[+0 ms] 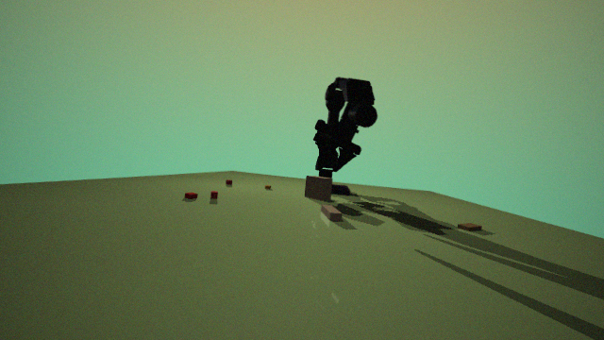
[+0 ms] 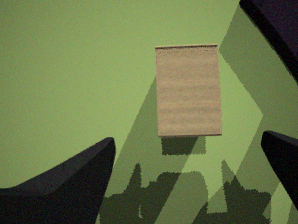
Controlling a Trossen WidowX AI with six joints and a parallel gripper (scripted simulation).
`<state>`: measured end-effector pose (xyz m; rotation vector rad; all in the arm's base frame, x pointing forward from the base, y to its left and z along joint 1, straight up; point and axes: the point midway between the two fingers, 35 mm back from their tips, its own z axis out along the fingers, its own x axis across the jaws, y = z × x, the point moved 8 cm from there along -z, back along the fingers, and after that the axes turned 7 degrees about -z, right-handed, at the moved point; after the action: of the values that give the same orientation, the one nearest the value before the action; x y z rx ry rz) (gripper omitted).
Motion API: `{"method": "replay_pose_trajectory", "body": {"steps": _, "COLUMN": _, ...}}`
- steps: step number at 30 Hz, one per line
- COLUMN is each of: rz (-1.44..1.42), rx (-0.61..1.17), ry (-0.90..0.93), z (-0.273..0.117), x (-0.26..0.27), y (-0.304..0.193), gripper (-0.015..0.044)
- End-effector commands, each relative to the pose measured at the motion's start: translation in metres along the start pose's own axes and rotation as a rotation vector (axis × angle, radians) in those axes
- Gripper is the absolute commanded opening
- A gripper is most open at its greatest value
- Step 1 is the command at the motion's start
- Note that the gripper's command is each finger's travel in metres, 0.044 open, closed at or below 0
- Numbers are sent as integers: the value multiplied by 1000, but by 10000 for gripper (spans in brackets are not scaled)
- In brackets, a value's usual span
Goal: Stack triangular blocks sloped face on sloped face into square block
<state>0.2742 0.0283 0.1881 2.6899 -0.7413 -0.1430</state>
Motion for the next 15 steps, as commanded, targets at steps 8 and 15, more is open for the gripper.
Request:
{"method": "replay_pose_trajectory", "body": {"steps": 8, "rz": -2, "rx": 31, "ry": 34, "z": -46, "x": -5, "y": 3, "gripper": 440}}
{"method": "replay_pose_trajectory", "body": {"steps": 15, "rz": -2, "rx": 31, "ry": 34, "z": -46, "x": -5, "y": 3, "gripper": 440}}
